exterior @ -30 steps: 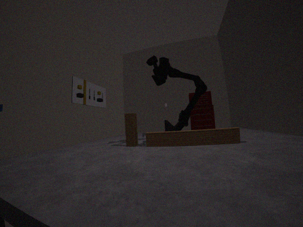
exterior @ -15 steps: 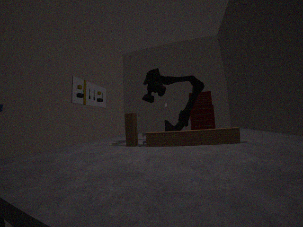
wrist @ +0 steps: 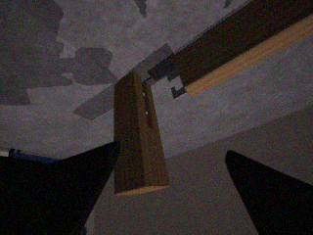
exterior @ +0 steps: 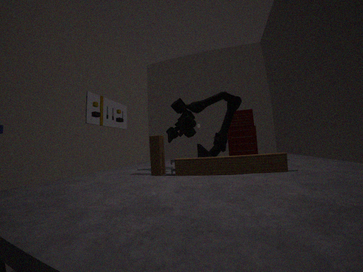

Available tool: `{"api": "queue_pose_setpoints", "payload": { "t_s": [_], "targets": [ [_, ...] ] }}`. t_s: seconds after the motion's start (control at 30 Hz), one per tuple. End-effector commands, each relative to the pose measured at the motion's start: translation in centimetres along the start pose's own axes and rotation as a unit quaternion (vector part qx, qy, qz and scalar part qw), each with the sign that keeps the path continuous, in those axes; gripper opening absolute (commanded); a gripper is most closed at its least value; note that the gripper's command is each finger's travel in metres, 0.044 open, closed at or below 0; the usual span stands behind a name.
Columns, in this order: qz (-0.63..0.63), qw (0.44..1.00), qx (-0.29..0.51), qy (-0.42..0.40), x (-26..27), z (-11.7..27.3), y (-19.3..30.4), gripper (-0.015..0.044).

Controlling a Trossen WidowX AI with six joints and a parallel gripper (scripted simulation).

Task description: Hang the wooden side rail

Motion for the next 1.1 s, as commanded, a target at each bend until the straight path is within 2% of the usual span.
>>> {"api": "queue_pose_setpoints", "payload": {
  "t_s": [0.0,0.7,0.9,1.07],
  "targets": [
    [0.033,0.999,-0.019,-0.012,0.9,-0.7,-1.0,0.0440],
    [0.027,0.999,-0.019,-0.013,0.8,-0.8,-1.1,0.0440],
    [-0.171,0.984,-0.005,-0.052,0.2,-1.2,-1.6,0.0440],
    [-0.350,0.933,0.024,-0.081,-0.3,-1.6,-2.1,0.0440]
  ]
}}
Point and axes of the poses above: the point midway between the two fingers, 35 mm back from their tips, its own z axis back along the fingers, its own x axis across the jaws, y = z × x, the point moved 6 cm from there along z, back along the fingers, and after that the axes turned 12 degrees about -z, right-handed, at the moved point
